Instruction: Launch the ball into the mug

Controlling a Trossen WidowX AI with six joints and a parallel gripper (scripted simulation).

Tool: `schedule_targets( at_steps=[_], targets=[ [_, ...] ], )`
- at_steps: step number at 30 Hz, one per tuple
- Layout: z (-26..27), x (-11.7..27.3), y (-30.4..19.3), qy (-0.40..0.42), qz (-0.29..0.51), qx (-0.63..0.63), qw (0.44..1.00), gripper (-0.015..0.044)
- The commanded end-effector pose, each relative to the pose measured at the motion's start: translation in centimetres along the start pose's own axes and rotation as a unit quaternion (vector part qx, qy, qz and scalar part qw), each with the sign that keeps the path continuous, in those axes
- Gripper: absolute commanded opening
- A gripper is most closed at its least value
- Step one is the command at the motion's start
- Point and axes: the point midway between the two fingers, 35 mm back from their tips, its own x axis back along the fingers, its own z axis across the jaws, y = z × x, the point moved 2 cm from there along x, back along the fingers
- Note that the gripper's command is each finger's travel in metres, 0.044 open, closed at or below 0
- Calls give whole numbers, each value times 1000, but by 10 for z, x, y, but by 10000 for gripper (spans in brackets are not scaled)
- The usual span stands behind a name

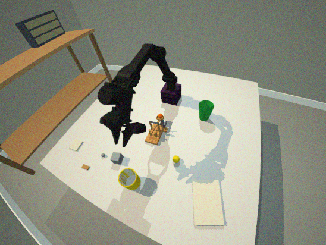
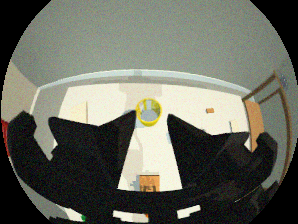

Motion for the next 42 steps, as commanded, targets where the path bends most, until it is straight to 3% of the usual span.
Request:
schedule_targets(
  at_steps=[1, 4, 16, 29, 42],
  targets=[
    [1, 0, 1, 3, -2, -2, 1000, 72],
    [1, 0, 1, 3, -2, -2, 1000, 0],
    [3, -1, -3, 1, 4, 3, 1000, 0],
    [35, -9, -79, -25, 123, 125, 984, 0],
    [57, -1, -155, -41, 238, 266, 933, 0]
  ],
)
